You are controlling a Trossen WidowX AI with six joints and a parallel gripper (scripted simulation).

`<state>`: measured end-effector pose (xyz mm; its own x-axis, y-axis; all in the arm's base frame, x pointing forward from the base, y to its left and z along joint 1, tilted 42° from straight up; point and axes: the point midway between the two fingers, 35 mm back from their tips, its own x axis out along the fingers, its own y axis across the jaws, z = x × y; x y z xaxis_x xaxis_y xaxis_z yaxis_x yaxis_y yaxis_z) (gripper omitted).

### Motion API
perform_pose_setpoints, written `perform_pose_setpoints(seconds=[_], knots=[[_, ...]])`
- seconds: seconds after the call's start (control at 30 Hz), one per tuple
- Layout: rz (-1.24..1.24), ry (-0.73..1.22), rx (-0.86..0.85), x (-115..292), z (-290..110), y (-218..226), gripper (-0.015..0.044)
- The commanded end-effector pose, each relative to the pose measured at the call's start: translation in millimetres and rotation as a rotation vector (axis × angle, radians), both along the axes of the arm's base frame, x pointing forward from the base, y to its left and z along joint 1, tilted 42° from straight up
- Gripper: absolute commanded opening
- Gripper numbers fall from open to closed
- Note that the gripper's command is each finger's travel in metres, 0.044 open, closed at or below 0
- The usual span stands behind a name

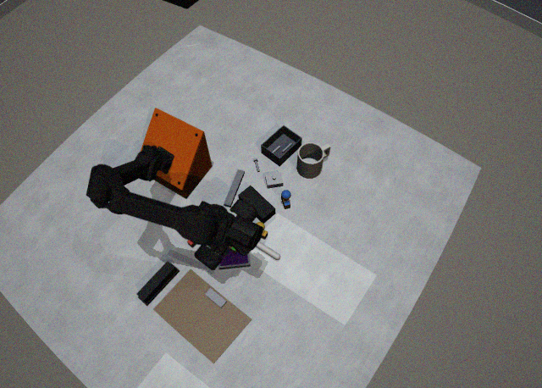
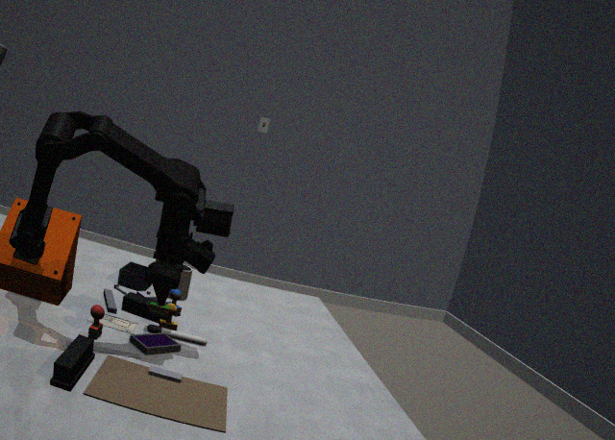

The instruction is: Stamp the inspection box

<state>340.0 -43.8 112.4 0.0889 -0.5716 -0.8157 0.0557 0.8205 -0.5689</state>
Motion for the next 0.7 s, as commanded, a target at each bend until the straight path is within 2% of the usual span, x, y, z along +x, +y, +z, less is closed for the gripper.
perform_pose_setpoints(seconds=[0.0,0.67], knots=[[-0.016,-0.014,0.002,-11,-7,11,0.0],[-0.139,-0.117,0.012,-83,-51,51,0.0]])
